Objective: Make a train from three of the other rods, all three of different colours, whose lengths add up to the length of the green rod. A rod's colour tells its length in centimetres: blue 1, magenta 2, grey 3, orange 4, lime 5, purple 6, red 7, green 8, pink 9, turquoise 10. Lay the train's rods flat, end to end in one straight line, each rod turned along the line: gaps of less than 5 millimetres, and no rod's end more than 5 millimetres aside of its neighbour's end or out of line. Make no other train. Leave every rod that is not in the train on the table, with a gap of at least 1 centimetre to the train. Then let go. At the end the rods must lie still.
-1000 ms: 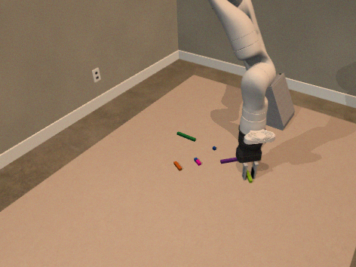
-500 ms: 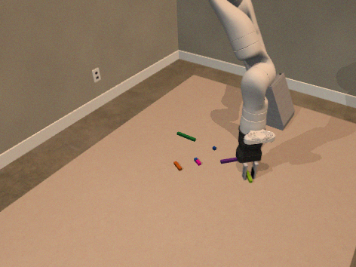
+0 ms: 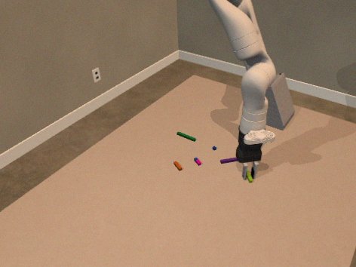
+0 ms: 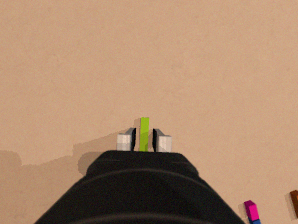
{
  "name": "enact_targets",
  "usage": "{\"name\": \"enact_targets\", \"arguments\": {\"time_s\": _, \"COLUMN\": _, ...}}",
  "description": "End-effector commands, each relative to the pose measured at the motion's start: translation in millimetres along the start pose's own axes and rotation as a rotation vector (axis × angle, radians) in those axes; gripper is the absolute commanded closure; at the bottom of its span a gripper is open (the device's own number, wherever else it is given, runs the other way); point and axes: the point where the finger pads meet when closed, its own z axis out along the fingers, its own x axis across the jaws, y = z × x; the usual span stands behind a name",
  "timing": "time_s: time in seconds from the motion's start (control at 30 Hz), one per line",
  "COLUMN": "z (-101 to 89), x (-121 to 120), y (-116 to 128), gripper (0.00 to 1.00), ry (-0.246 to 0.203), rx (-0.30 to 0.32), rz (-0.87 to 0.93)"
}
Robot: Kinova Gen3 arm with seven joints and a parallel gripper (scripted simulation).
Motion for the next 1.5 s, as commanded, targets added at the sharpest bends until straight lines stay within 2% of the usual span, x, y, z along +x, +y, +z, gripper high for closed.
{"name": "enact_targets", "arguments": {"time_s": 0.0, "z": -0.7, "x": 0, "y": -1, "gripper": 0.46, "ry": 0.000, "rx": 0.002, "rz": 0.000}}
{"name": "enact_targets", "arguments": {"time_s": 0.1, "z": -0.7, "x": 0, "y": -1, "gripper": 0.46, "ry": 0.000, "rx": 0.002, "rz": 0.000}}
{"name": "enact_targets", "arguments": {"time_s": 0.13, "z": -0.7, "x": 0, "y": -1, "gripper": 0.76, "ry": 0.000, "rx": 0.002, "rz": 0.000}}
{"name": "enact_targets", "arguments": {"time_s": 1.27, "z": -0.8, "x": 0, "y": -1, "gripper": 0.76, "ry": 0.000, "rx": 0.002, "rz": 0.000}}
{"name": "enact_targets", "arguments": {"time_s": 1.37, "z": -4.2, "x": 0, "y": -1, "gripper": 0.76, "ry": 0.000, "rx": 0.002, "rz": 0.000}}
{"name": "enact_targets", "arguments": {"time_s": 1.47, "z": -15.5, "x": 0, "y": -1, "gripper": 0.76, "ry": 0.000, "rx": 0.002, "rz": 0.000}}
